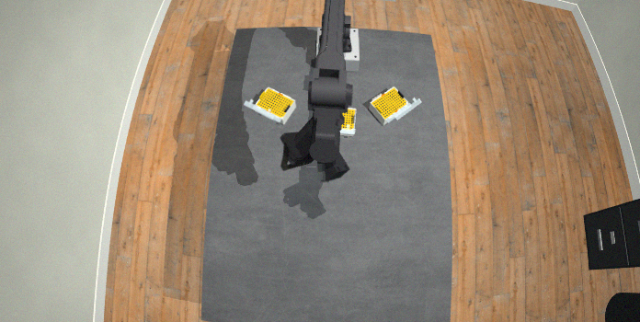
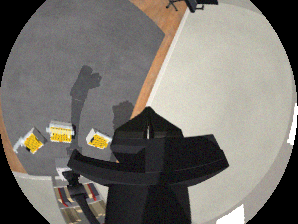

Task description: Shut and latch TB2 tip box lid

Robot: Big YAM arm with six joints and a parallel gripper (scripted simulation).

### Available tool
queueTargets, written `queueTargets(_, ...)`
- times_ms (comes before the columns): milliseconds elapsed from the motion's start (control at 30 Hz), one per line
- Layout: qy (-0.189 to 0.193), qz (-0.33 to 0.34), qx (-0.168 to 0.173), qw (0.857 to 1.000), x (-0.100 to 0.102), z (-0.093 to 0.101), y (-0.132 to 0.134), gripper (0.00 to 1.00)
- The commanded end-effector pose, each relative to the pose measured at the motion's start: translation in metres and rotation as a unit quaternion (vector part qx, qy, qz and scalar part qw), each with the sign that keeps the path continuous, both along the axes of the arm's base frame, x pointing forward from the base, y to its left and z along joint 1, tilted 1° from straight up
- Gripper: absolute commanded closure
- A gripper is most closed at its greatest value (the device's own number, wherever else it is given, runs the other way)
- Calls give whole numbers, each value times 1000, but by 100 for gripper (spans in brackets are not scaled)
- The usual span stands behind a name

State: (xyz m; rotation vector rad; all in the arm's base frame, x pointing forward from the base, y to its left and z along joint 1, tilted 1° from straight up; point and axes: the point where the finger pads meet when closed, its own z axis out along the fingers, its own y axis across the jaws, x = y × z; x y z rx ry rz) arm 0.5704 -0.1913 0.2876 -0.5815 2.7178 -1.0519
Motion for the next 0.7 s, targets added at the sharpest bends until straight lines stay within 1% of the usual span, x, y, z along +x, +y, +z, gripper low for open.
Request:
queueTargets(0,18,20,-10,1000,-17,14,-8,100)
queueTargets(33,5,20,-13,1000,-17,16,-11,100)
queueTargets(200,6,20,-14,1000,-38,13,-22,100)
queueTargets(233,34,26,-13,999,-47,10,-23,100)
queueTargets(267,50,32,-17,998,-52,9,-26,100)
queueTargets(300,54,34,-17,998,-57,9,-27,100)
queueTargets(367,42,34,-20,998,-61,10,-32,100)
queueTargets(433,42,34,-20,998,-61,10,-32,100)
queueTargets(467,69,52,-19,996,-65,6,-21,100)
queueTargets(500,73,52,-25,996,-67,18,-29,100)
queueTargets(533,89,48,-21,995,-80,5,-36,100)
queueTargets(567,89,49,-20,995,-84,4,-37,100)
queueTargets(600,77,48,-24,996,-84,5,-40,100)
queueTargets(667,77,48,-24,996,-93,3,-43,100)
